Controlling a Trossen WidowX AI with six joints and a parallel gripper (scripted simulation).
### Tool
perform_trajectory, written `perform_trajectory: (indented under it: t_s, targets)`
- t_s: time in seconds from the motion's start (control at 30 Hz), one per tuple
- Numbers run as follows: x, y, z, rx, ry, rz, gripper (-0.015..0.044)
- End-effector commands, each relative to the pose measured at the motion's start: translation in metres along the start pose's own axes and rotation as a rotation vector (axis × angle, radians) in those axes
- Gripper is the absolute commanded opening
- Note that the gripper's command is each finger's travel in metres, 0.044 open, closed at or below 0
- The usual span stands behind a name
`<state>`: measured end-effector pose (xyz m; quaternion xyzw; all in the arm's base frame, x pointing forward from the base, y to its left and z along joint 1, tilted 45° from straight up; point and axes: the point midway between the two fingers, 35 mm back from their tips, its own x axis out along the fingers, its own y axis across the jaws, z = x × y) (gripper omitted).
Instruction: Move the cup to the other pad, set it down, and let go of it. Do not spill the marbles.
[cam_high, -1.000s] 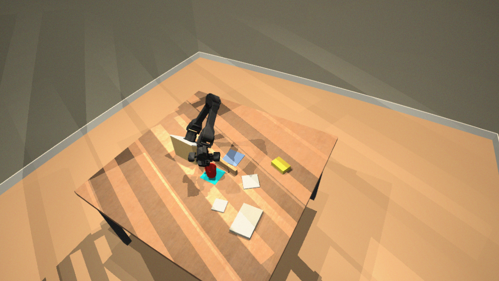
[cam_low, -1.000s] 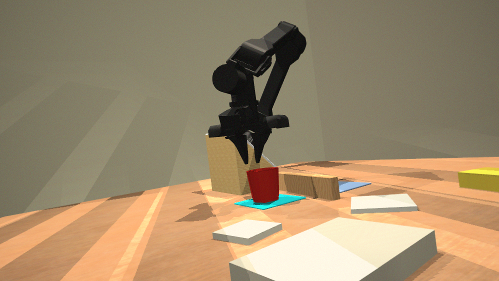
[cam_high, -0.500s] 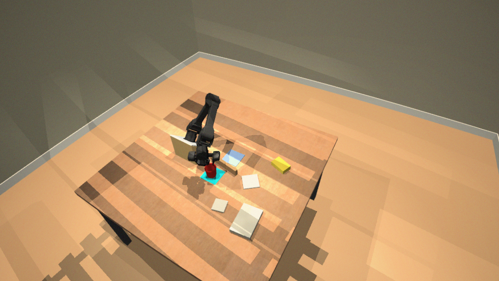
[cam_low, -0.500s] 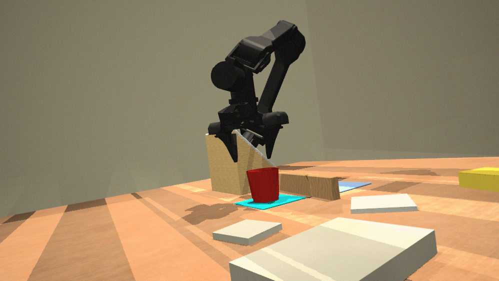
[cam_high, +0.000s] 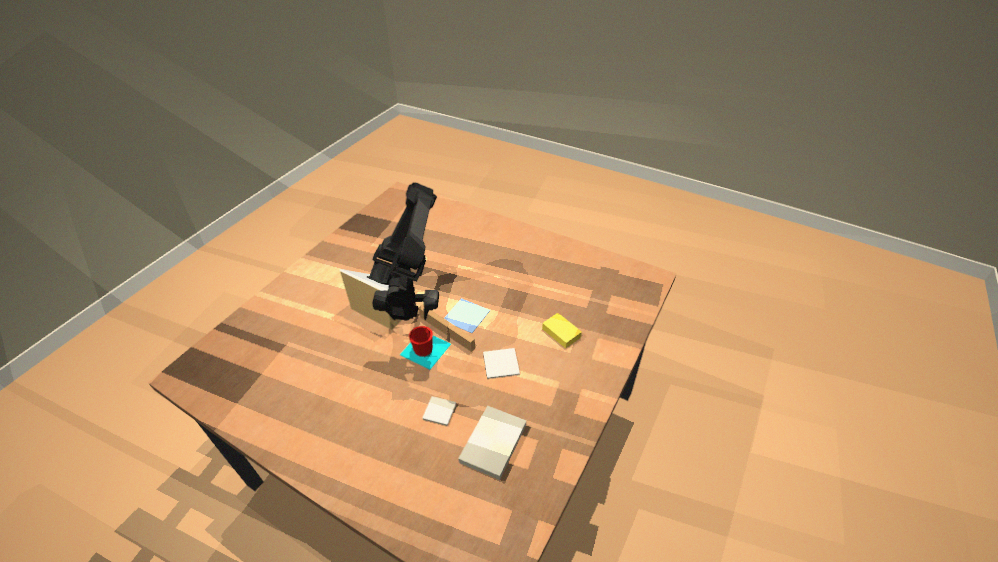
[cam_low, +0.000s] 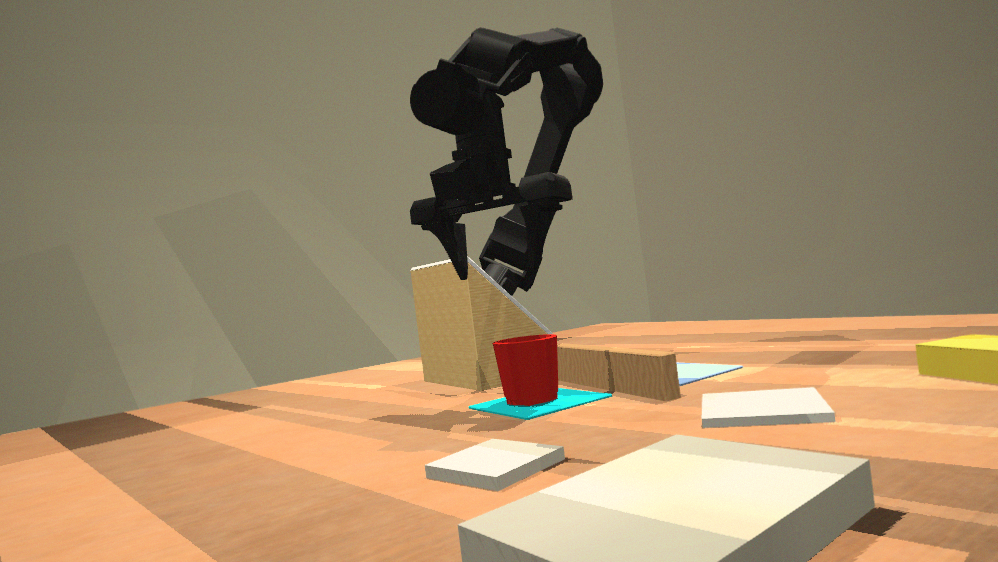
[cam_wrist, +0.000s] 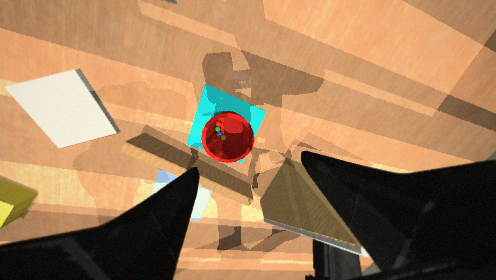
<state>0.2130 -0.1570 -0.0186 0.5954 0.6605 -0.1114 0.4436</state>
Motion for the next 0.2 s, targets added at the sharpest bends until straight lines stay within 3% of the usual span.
perform_trajectory:
  t_s: [0.0, 0.17]
  targets:
    - [0.0000, 0.0000, 0.0000, 0.000, 0.000, 0.000, 0.0440]
    - [0.0000, 0.0000, 0.0000, 0.000, 0.000, 0.000, 0.0440]
